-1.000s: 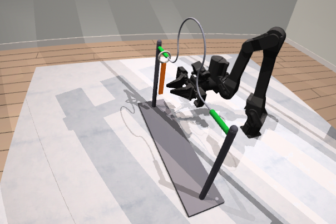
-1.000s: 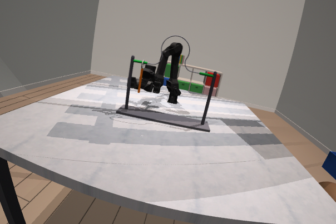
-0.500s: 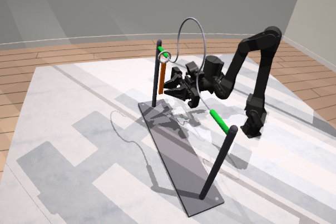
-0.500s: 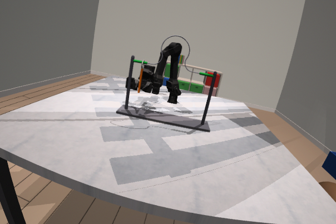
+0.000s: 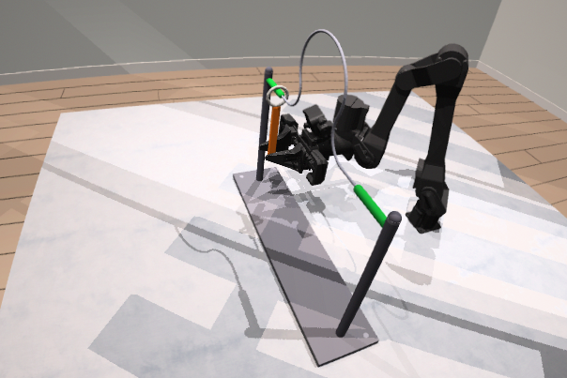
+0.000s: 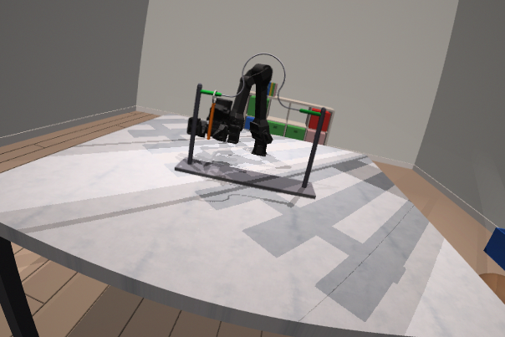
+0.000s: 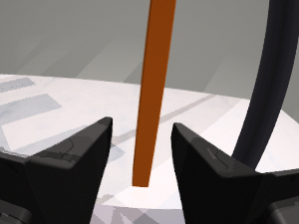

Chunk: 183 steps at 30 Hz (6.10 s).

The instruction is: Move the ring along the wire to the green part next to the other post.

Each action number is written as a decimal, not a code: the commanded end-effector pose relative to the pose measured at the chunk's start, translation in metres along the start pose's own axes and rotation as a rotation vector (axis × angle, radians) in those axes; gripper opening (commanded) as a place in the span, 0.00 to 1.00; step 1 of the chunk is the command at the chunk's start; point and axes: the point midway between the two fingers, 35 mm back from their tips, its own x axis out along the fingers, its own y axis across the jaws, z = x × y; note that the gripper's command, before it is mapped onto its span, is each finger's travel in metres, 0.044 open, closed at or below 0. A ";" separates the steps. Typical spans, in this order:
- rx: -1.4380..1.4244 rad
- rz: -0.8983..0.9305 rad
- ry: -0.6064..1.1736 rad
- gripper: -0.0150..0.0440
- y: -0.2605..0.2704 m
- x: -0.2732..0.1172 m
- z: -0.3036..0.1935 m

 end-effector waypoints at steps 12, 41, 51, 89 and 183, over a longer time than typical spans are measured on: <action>0.005 -0.003 0.000 0.53 0.000 0.011 0.000; -0.001 0.001 -0.002 0.00 0.001 0.011 0.000; 0.002 0.004 -0.003 0.00 0.000 0.011 0.006; 0.006 0.007 -0.003 0.00 0.013 0.011 0.011; 1.203 0.306 0.408 0.00 0.181 -0.044 0.125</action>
